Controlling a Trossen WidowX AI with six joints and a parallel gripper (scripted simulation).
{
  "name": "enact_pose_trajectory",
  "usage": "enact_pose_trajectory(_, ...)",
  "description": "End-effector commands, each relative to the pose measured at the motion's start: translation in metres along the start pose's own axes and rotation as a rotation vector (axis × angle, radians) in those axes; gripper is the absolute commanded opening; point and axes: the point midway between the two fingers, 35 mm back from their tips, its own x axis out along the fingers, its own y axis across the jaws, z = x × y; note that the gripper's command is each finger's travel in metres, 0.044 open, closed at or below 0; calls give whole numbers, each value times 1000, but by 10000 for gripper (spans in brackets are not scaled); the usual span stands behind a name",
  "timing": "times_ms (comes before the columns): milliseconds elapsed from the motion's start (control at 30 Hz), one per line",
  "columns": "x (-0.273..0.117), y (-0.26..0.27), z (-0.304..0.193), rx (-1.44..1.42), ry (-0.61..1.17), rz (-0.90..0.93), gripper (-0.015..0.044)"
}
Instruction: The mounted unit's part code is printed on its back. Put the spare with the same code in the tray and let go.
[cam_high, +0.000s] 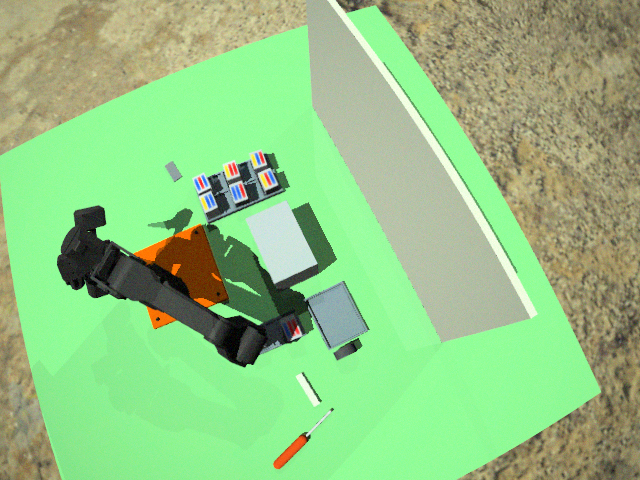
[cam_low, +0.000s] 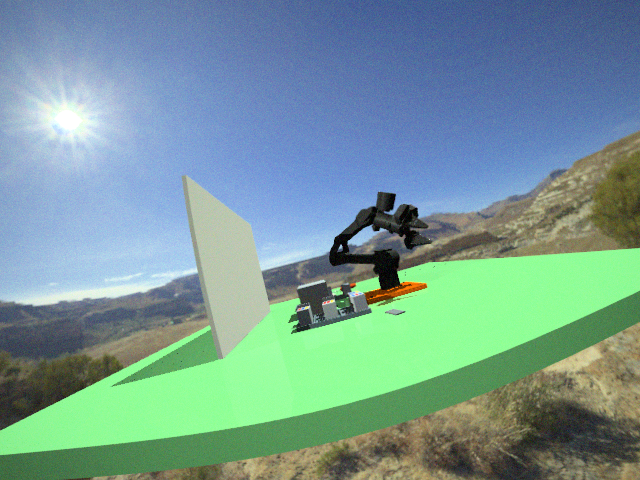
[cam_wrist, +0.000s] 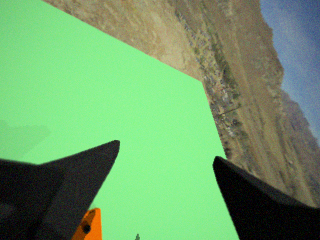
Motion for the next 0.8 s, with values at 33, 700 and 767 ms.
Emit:
enact_pose_trajectory(33, 0, 0, 0, 0, 0, 0, 440)
enact_pose_trajectory(700, -38, -114, -48, 558, 491, -270, 440)
enact_pose_trajectory(767, -48, -131, -59, 663, 559, -314, 440)
